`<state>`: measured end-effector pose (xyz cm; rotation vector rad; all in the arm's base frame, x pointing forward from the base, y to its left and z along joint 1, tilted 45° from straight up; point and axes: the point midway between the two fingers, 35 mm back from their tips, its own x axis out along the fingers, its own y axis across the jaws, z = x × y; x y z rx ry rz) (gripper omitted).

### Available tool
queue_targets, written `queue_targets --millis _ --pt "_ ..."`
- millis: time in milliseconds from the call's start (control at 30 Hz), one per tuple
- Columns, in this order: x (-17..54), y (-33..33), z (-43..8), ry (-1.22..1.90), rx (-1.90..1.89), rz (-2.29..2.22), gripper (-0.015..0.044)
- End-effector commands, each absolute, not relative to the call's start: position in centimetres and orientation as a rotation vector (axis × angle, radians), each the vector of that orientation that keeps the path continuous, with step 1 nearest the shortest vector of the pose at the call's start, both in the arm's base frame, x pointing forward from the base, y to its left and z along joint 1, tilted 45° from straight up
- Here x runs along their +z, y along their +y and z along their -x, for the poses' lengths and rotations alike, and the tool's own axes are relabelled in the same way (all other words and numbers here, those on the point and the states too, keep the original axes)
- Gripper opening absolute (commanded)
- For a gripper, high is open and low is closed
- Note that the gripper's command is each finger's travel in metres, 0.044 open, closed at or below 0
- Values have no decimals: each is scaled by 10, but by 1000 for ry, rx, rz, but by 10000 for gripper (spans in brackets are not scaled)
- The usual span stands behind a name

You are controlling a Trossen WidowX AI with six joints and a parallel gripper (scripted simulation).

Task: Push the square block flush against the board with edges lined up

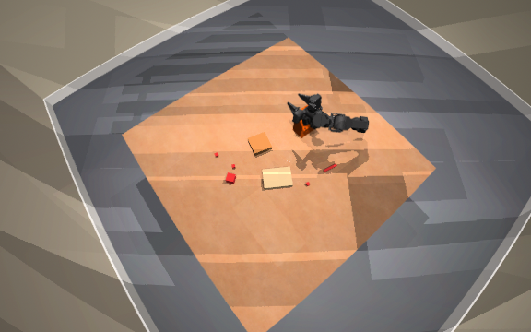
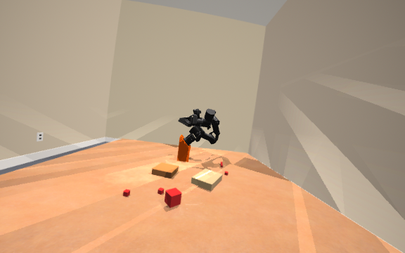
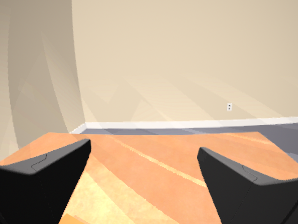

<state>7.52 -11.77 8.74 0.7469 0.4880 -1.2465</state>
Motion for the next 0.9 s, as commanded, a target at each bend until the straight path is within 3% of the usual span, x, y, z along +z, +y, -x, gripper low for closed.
queue_targets --millis 0,467,867 --pt "87 -118 -75 488 -1247 -747 374" --pt "78 -110 -107 812 -1173 -855 6" --pt "47 -101 -153 1168 -1077 -1053 0"
